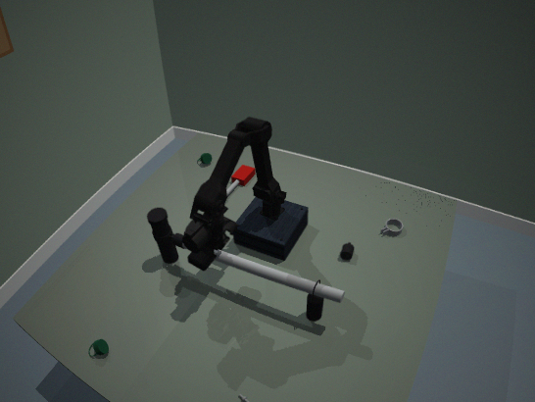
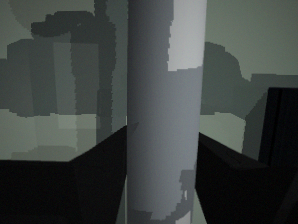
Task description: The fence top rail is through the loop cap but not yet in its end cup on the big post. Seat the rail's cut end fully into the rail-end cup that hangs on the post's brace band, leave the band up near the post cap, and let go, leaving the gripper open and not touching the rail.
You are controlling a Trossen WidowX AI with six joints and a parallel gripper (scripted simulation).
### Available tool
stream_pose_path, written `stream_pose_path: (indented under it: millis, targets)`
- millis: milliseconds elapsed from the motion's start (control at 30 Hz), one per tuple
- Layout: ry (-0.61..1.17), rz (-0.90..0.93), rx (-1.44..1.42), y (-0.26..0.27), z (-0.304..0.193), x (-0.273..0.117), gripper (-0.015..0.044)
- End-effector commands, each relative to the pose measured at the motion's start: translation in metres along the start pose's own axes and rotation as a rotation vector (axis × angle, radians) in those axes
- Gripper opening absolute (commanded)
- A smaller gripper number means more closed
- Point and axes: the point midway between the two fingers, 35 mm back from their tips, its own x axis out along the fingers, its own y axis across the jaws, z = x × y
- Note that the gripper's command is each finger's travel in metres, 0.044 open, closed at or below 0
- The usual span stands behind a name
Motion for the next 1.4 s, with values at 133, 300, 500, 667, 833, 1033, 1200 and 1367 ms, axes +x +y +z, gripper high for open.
stream_pose_path:
  millis: [133,300,500,667,833,1033,1200,1367]
  targets:
    - [-0.01,0.008,0.002,0.003,0.006,-0.001,0.0]
    - [0.0,-0.001,-0.001,0.0,0.003,0.001,0.0]
    - [0.0,-0.001,-0.001,0.0,0.003,0.001,0.0]
    - [0.0,-0.001,-0.001,0.0,0.003,0.001,0.0105]
    - [0.0,-0.001,-0.001,0.0,0.003,0.001,0.0236]
    - [0.002,-0.002,-0.001,0.001,-0.007,-0.015,0.0394]
    - [0.003,-0.002,-0.001,-0.001,-0.022,-0.04,0.044]
    - [0.001,0.004,-0.008,0.0,-0.024,-0.045,0.044]
